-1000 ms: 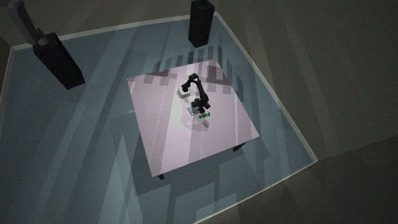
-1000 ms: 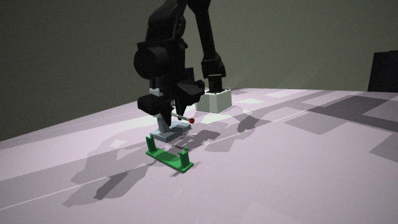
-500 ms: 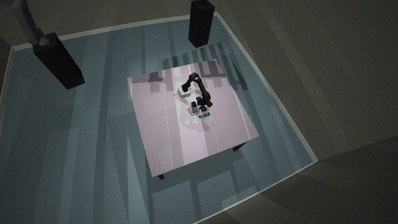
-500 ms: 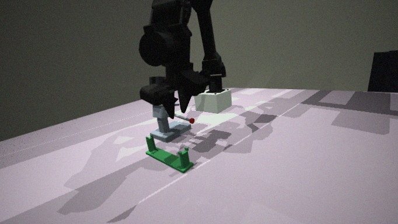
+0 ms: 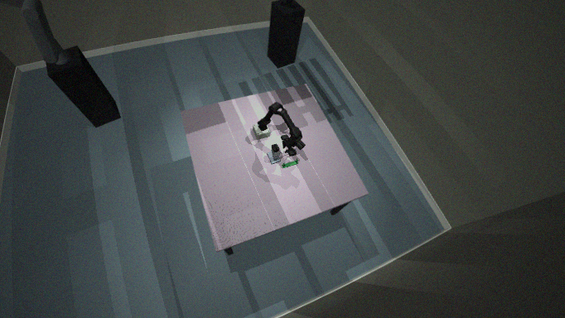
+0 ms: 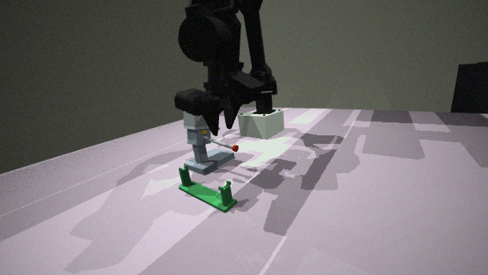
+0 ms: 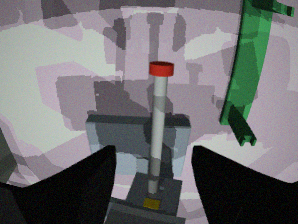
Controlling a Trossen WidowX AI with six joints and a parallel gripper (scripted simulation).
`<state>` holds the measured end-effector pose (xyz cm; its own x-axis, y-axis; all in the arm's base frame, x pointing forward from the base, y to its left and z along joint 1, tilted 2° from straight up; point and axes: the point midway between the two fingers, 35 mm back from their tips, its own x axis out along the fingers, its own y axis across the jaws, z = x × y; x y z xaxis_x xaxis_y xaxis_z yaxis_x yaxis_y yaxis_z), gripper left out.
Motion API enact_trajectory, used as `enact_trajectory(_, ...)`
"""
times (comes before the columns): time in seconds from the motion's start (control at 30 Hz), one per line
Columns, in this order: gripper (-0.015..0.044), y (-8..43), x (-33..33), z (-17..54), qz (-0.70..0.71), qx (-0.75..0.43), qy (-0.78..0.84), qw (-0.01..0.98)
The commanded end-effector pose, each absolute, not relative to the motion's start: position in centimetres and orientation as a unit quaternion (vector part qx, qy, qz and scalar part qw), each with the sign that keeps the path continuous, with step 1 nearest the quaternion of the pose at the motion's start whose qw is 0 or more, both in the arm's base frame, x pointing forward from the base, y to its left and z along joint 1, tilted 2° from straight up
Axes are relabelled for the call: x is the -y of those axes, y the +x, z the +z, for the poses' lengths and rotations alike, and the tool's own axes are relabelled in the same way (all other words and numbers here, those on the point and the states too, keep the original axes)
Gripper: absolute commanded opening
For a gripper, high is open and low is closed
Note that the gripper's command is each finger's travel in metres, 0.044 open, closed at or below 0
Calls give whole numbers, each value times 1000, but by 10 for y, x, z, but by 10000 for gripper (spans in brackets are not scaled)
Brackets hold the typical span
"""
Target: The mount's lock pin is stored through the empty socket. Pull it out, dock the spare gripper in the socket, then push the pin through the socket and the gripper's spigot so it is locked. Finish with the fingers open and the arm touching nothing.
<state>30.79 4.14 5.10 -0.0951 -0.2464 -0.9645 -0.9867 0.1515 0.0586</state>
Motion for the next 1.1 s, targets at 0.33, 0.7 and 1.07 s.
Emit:
enact_trajectory(0.33,200,312,-61,77,414,-613,-505,445)
enact_trajectory(0.7,436,311,-58,74,414,-613,-507,444)
enact_trajectory(1.07,440,311,-58,74,414,-613,-507,444)
